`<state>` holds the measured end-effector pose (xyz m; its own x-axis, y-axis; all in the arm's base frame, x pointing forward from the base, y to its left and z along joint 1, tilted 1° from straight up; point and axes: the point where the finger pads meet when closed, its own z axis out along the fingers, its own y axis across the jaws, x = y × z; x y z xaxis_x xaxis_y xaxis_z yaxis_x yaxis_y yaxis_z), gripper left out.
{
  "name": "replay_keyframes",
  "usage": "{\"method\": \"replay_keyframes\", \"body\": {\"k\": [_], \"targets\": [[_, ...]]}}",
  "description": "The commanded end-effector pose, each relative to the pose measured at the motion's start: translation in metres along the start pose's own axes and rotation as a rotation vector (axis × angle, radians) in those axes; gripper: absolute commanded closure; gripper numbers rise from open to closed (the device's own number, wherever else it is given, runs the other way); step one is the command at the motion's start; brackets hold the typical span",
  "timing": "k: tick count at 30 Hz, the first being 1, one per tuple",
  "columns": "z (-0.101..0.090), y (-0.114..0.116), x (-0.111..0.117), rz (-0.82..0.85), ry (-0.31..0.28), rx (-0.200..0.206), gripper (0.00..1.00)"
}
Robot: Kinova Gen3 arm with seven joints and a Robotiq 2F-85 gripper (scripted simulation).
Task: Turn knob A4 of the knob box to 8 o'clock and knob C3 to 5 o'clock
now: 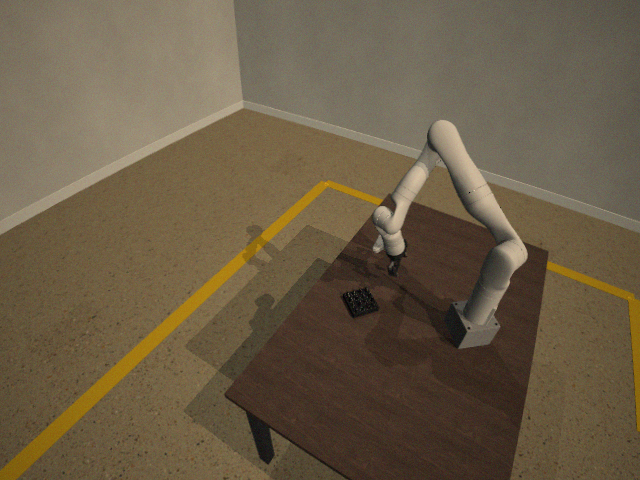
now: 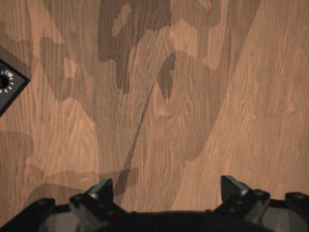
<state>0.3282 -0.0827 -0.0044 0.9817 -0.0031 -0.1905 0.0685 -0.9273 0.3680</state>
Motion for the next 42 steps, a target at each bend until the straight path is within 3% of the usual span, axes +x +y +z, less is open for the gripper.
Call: {"method": "replay_keyframes", "body": {"k": [1, 4, 6, 13, 21, 34, 42], "targets": [[0.0, -0.016, 0.006, -0.084, 0.015, 0.038, 0.0], [-0.004, -0.034, 0.016, -0.203, 0.053, 0.078, 0.0], [-0.004, -0.034, 0.016, -0.203, 0.053, 0.078, 0.0], [-0.016, -0.073, 0.035, -0.447, 0.143, 0.153, 0.0], [-0.031, -0.107, 0.049, -0.66, 0.238, 0.209, 0.0], [-0.046, -0.134, 0.06, -0.83, 0.326, 0.245, 0.0], [-0.05, -0.141, 0.062, -0.869, 0.349, 0.253, 0.0]]}}
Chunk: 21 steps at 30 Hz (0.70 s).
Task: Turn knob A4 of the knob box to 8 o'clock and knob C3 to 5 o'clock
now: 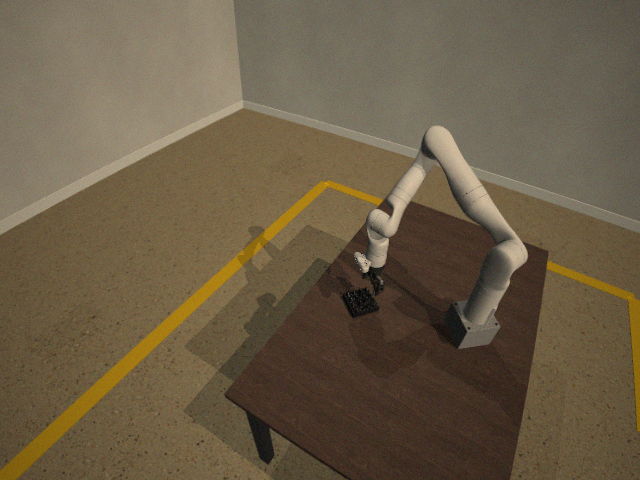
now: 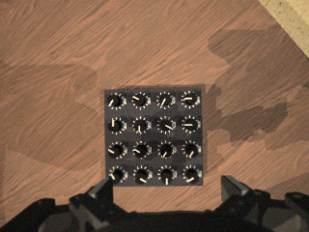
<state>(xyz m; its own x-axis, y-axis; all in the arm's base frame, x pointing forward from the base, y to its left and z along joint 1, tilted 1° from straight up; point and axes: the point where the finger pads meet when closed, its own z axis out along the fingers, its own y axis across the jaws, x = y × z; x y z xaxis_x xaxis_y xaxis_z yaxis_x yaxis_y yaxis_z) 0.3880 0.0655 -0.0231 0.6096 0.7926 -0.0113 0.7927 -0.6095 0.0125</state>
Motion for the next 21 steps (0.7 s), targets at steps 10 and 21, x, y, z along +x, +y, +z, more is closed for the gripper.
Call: {"method": "replay_keyframes", "body": {"k": [10, 21], "targets": [[-0.0007, -0.001, 0.0038, -0.019, 0.01, 0.002, 0.0], [-0.0007, -0.001, 0.0038, -0.019, 0.01, 0.002, 0.0]]}}
